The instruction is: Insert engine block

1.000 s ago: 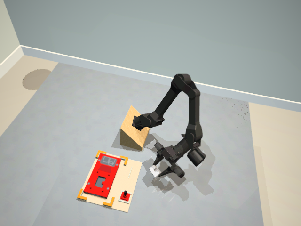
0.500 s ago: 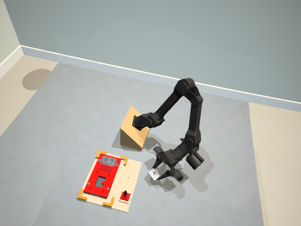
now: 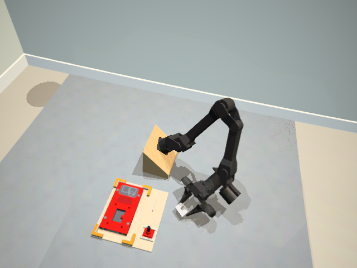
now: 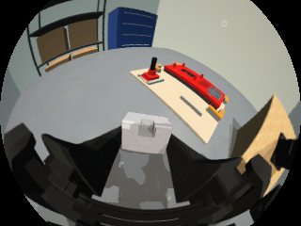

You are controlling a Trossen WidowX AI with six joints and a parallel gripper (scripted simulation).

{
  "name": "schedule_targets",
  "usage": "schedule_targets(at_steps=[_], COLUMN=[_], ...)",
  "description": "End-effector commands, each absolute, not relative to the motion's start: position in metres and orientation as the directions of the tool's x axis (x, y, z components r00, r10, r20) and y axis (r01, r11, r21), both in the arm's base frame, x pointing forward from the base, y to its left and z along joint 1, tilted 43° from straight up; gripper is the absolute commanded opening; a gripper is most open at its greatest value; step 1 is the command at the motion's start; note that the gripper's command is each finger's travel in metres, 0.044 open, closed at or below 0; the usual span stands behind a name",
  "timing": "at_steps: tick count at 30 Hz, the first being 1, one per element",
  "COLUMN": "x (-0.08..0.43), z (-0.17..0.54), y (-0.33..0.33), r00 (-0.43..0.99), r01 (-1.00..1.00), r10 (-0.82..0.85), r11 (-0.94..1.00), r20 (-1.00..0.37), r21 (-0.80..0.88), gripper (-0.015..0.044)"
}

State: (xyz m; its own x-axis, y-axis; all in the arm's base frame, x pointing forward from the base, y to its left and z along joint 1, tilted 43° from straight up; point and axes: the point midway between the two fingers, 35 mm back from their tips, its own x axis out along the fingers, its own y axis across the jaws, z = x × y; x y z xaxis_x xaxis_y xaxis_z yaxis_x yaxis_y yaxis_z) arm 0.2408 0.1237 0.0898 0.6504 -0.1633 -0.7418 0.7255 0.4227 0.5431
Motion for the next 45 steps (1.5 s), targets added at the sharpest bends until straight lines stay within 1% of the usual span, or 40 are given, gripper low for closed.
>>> schedule_targets(at_steps=[1,39,45], x=[0.2404,0.2415,0.2418], z=[0.0860,0.0885,0.0896], y=[0.1287,0.1245,0.1230], r00=[0.645,0.645,0.649], r01=[0.727,0.727,0.727], r10=[-0.148,-0.148,-0.157], r11=[0.421,0.421,0.419], r20=[-0.750,-0.749,-0.745], r21=[0.543,0.543,0.545], gripper=[0.0000,0.0000,0.0157])
